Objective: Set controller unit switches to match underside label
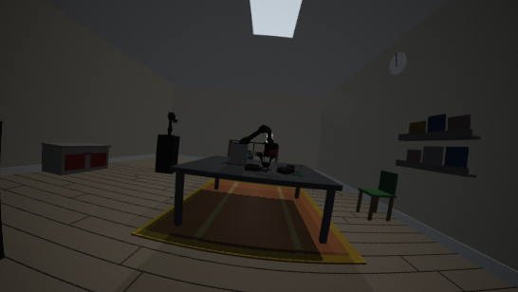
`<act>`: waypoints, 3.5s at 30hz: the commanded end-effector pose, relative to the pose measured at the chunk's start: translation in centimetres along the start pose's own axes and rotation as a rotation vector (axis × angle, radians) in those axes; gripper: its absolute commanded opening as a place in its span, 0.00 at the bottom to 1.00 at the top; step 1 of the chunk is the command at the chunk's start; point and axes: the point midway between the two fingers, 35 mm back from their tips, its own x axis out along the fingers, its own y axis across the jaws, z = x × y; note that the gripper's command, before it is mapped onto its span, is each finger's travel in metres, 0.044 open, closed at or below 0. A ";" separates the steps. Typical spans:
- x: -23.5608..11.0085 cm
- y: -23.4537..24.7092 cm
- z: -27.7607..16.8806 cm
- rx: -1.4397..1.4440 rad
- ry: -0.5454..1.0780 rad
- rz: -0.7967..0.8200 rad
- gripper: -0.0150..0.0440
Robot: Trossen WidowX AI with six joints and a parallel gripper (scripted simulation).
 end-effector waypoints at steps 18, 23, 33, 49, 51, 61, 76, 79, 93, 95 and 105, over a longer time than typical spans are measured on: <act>1.3 0.2 0.2 0.007 -0.011 0.003 0.83; 1.2 0.0 0.1 0.001 -0.004 0.001 0.83; 1.2 0.1 0.1 0.001 -0.003 0.002 1.00; -2.8 0.0 6.1 0.002 -0.005 0.004 1.00; -2.8 0.0 6.1 0.002 -0.005 0.004 1.00; -2.8 0.0 6.1 0.002 -0.005 0.004 1.00; -7.8 -0.1 6.0 -0.004 -0.002 0.002 0.96; -7.8 -0.1 6.0 -0.004 -0.002 0.002 0.82; -7.8 -0.1 6.0 -0.004 -0.002 0.002 0.25; -7.8 -0.1 6.0 -0.004 -0.002 0.002 0.25; -7.8 0.0 6.0 0.002 -0.005 0.002 0.43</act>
